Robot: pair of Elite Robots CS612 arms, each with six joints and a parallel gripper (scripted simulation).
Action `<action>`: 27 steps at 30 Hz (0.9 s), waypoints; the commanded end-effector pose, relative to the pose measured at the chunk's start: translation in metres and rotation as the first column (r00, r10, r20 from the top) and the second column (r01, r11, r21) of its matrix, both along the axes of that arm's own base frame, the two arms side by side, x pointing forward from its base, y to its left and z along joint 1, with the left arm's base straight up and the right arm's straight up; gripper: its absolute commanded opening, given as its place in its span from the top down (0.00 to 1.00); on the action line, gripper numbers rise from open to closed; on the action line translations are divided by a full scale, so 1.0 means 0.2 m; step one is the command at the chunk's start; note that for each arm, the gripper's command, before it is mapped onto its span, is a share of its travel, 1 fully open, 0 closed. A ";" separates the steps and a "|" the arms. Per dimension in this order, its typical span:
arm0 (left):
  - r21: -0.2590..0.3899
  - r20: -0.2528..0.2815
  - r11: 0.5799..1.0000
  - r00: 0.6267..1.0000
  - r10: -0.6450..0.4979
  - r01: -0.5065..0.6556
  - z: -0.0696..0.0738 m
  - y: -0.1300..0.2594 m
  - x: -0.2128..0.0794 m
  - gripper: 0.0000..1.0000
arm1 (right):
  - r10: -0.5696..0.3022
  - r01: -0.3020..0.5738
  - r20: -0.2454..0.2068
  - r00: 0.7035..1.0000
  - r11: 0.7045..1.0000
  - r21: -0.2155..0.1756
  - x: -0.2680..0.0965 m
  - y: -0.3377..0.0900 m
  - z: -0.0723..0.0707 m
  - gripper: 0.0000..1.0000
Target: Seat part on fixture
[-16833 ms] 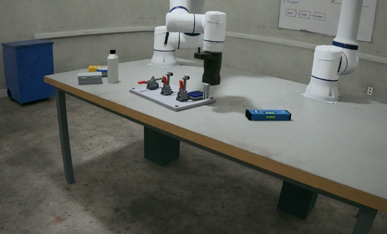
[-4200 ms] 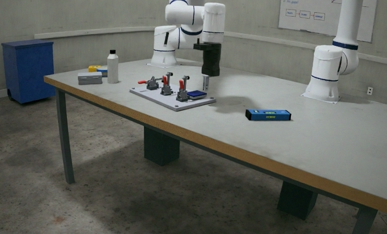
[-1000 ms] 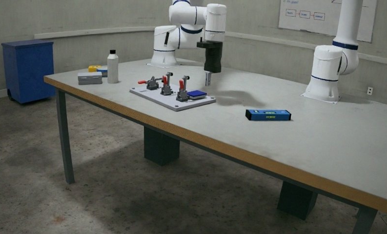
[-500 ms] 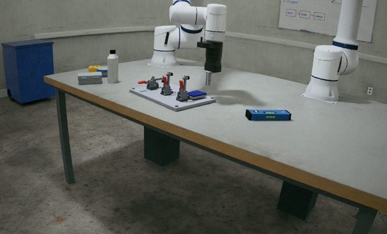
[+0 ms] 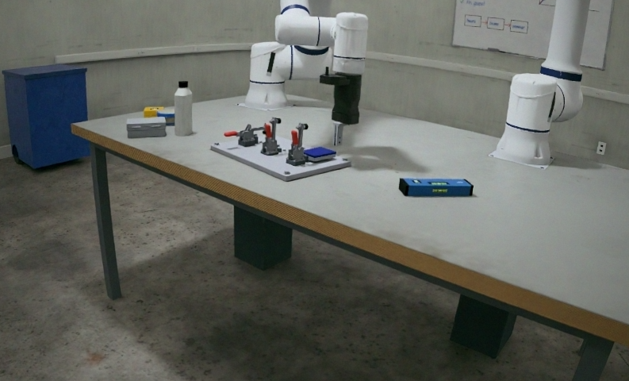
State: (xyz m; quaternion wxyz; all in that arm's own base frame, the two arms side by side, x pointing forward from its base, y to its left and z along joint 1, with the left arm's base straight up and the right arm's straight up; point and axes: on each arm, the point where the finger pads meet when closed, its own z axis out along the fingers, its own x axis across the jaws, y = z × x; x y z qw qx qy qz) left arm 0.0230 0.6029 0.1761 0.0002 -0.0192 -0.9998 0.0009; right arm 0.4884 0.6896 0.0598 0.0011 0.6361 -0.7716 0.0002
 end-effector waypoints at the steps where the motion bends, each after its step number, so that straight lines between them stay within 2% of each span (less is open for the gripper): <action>1: 0.002 0.000 1.000 1.000 0.000 0.000 0.00 0.00 0.00 0.00 | 0.000 0.000 0.002 1.000 1.000 0.002 0.00 0.00 -0.04 1.00; 9: 0.002 0.000 1.000 1.000 0.000 0.000 0.00 0.00 0.00 0.00 | 0.000 0.000 0.002 1.000 1.000 0.002 0.00 0.00 -0.07 1.00; 27: 0.002 0.000 1.000 1.000 0.000 0.000 0.00 0.00 0.00 0.00 | 0.000 0.000 0.001 1.000 1.000 0.002 0.00 0.00 -0.07 1.00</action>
